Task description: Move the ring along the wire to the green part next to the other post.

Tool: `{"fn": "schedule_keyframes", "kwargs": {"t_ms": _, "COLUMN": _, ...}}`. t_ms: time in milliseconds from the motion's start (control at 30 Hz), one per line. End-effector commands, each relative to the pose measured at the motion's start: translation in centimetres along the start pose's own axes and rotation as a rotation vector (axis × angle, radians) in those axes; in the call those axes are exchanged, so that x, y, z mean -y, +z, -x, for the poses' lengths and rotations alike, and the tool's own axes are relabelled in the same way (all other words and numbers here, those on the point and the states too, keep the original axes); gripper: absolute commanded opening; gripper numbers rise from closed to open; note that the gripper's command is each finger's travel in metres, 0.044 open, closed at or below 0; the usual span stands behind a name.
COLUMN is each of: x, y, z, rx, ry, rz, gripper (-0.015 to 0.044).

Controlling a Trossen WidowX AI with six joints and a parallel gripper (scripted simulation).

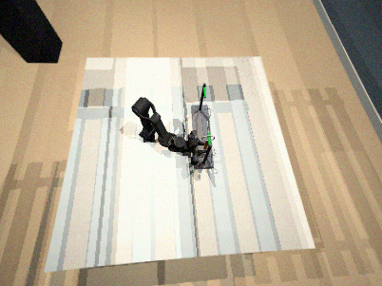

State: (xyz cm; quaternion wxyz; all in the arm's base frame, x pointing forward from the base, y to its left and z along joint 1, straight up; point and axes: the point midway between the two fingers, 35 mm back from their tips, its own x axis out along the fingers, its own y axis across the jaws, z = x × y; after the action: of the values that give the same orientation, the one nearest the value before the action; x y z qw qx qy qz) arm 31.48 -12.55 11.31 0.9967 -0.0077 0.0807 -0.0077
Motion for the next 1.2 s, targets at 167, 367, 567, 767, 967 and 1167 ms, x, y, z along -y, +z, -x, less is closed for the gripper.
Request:
{"fn": "schedule_keyframes", "kwargs": {"t_ms": 167, "x": -0.1, "y": 0.0, "z": -1.5, "rx": 0.007, "ry": -0.004, "rz": -0.004, "gripper": 0.016}}
{"fn": "schedule_keyframes", "kwargs": {"t_ms": 367, "x": -0.2, "y": 0.0, "z": -1.8, "rx": 0.007, "ry": -0.004, "rz": -0.004, "gripper": 0.016}}
{"fn": "schedule_keyframes", "kwargs": {"t_ms": 567, "x": -0.2, "y": 0.0, "z": -1.8, "rx": 0.007, "ry": -0.004, "rz": -0.004, "gripper": 0.016}}
{"fn": "schedule_keyframes", "kwargs": {"t_ms": 767, "x": -0.2, "y": 0.0, "z": -1.8, "rx": 0.007, "ry": -0.004, "rz": -0.004, "gripper": 0.016}}
{"fn": "schedule_keyframes", "kwargs": {"t_ms": 967, "x": -0.2, "y": -0.1, "z": -1.7, "rx": 0.005, "ry": 0.001, "rz": 0.0, "gripper": 0.0081}}
{"fn": "schedule_keyframes", "kwargs": {"t_ms": 1167, "x": -0.2, "y": -0.1, "z": -1.7, "rx": 0.005, "ry": 0.001, "rz": 0.0, "gripper": -0.0076}}
